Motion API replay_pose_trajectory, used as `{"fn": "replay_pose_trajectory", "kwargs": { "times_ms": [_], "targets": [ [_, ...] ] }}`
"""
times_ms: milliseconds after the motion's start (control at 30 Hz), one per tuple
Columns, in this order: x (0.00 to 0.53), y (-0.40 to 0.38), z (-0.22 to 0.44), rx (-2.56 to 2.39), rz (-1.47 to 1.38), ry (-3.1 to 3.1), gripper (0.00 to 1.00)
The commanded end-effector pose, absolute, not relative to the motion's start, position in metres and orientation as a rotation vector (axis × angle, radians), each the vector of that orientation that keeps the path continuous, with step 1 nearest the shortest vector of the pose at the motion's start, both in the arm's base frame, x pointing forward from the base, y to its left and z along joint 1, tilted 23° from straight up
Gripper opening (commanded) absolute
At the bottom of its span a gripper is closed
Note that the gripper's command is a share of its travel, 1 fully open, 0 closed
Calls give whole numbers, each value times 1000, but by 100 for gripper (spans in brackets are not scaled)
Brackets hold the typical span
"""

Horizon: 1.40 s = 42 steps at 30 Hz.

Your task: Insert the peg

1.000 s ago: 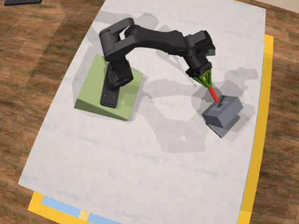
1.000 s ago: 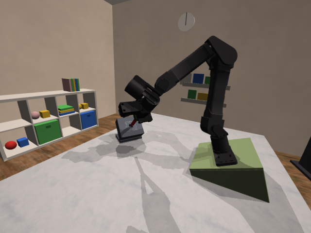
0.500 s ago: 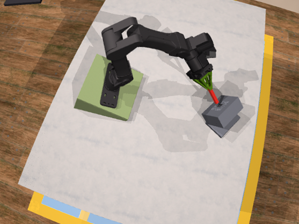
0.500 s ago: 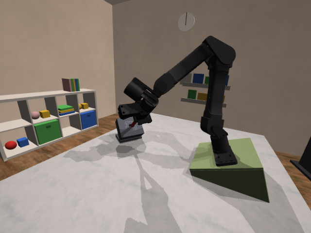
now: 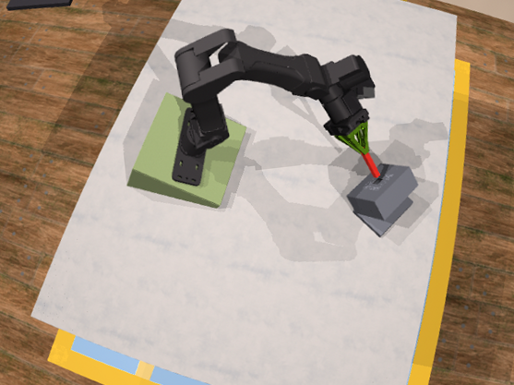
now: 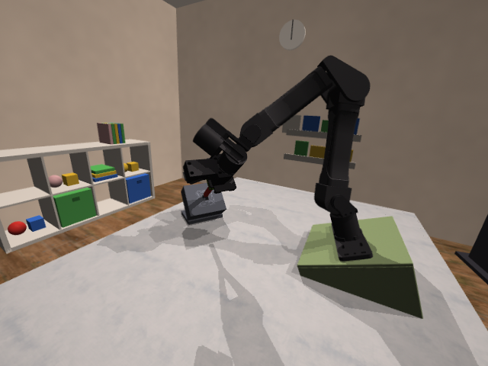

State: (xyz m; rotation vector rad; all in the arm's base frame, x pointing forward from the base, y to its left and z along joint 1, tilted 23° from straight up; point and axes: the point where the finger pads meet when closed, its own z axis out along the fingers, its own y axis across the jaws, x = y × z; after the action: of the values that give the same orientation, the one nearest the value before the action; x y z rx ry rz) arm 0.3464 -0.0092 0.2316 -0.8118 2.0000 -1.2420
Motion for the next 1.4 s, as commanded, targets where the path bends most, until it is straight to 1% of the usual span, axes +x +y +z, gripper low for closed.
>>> {"fn": "replay_pose_trajectory", "kwargs": {
  "times_ms": [0,600,700,1367],
  "targets": [
    [348,-10,239,-784,-1237,1985,0],
    [354,-16,233,-784,-1237,1985,0],
    [351,-14,241,-770,-1235,1979,0],
    [327,-5,228,-785,-1236,1986,0]
  ]
}}
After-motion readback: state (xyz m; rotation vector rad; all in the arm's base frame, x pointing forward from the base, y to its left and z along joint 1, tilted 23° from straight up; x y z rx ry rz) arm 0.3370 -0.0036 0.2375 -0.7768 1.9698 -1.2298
